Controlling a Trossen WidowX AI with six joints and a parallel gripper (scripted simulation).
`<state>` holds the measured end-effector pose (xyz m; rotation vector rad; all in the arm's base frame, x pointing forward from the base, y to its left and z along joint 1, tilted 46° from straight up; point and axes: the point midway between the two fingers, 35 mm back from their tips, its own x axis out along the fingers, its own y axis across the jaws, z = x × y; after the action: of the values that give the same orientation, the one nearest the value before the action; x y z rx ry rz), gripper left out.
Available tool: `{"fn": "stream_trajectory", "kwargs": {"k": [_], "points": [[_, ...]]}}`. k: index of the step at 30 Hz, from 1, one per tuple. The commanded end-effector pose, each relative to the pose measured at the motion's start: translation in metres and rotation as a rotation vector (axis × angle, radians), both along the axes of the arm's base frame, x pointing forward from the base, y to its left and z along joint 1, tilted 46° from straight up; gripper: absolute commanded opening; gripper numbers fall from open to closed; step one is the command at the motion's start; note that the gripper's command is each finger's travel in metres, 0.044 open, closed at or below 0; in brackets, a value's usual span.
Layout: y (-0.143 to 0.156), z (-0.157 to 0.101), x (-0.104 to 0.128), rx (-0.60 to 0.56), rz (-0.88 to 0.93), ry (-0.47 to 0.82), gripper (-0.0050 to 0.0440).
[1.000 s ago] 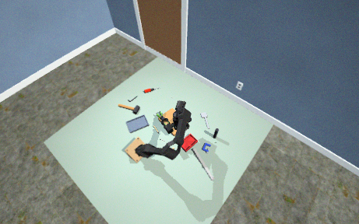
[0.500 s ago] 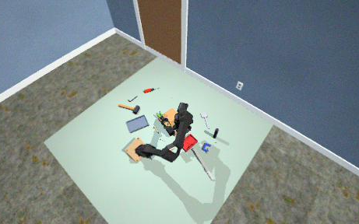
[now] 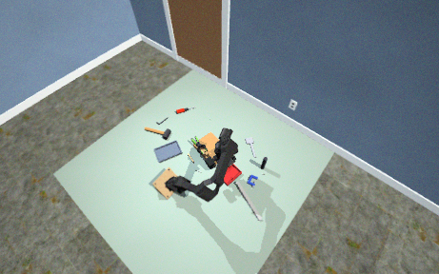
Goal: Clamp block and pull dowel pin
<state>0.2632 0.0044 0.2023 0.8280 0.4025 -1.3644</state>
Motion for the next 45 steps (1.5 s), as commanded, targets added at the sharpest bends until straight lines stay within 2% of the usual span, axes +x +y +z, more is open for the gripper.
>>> {"fn": "stream_trajectory", "kwargs": {"k": [1, 30, 45], "points": [[-0.004, 0.005, -0.001, -0.003, 0.002, -0.001, 0.0], [-0.027, 0.034, -0.017, -0.025, 0.033, 0.008, 0.0], [-0.036, 0.025, -0.014, -0.025, 0.032, 0.031, 0.0]]}}
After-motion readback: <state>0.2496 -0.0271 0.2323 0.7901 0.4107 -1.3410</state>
